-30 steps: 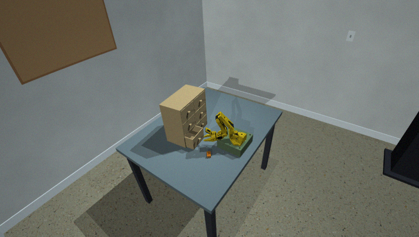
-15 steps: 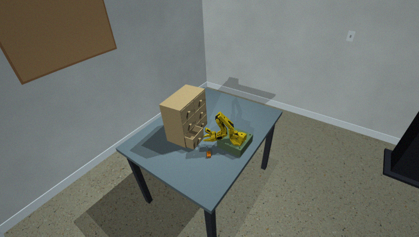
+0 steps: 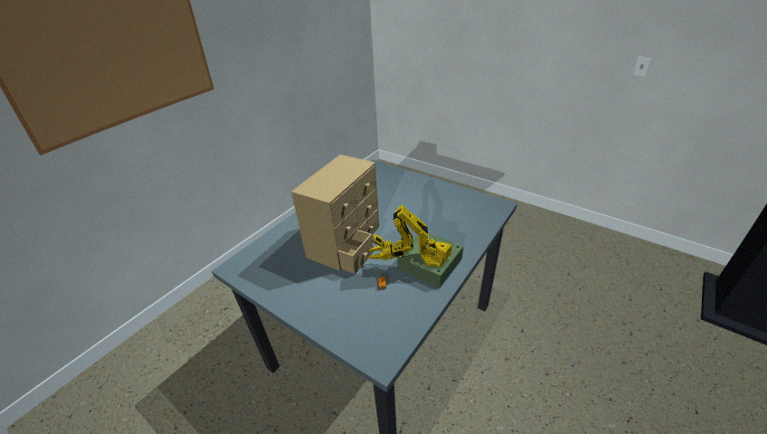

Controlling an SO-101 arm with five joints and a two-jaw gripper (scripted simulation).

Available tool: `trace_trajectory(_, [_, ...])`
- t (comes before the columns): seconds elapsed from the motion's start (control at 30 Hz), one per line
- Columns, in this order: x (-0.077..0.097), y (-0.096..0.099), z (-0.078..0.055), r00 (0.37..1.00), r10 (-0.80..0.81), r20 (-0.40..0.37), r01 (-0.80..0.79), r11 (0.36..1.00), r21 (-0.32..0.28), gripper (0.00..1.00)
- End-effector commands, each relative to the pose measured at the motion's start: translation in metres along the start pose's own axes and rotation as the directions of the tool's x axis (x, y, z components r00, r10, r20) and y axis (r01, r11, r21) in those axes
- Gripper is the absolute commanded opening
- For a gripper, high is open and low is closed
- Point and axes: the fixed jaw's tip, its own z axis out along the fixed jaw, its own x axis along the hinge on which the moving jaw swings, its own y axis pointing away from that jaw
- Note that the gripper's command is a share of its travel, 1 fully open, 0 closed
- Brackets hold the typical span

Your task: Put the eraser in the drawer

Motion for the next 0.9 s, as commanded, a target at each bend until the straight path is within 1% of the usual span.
trace_trajectory(0.0, [0.005, -0.004, 0.006, 1.000, -0.004, -0.014, 0.004, 1.000, 0.017, 0.21])
trace_trajectory(0.1, [0.006, -0.008, 0.015, 1.000, 0.000, -0.009, 0.000, 1.000, 0.030, 0.21])
trace_trajectory(0.5, [0.006, -0.008, 0.015, 1.000, 0.000, -0.009, 0.000, 1.000, 0.030, 0.21])
trace_trajectory(0.57, [0.007, -0.010, 0.021, 1.000, 0.002, -0.006, -0.002, 0.999, 0.038, 0.21])
trace_trajectory(0.87, [0.007, -0.010, 0.021, 1.000, 0.002, -0.006, -0.002, 0.999, 0.038, 0.21])
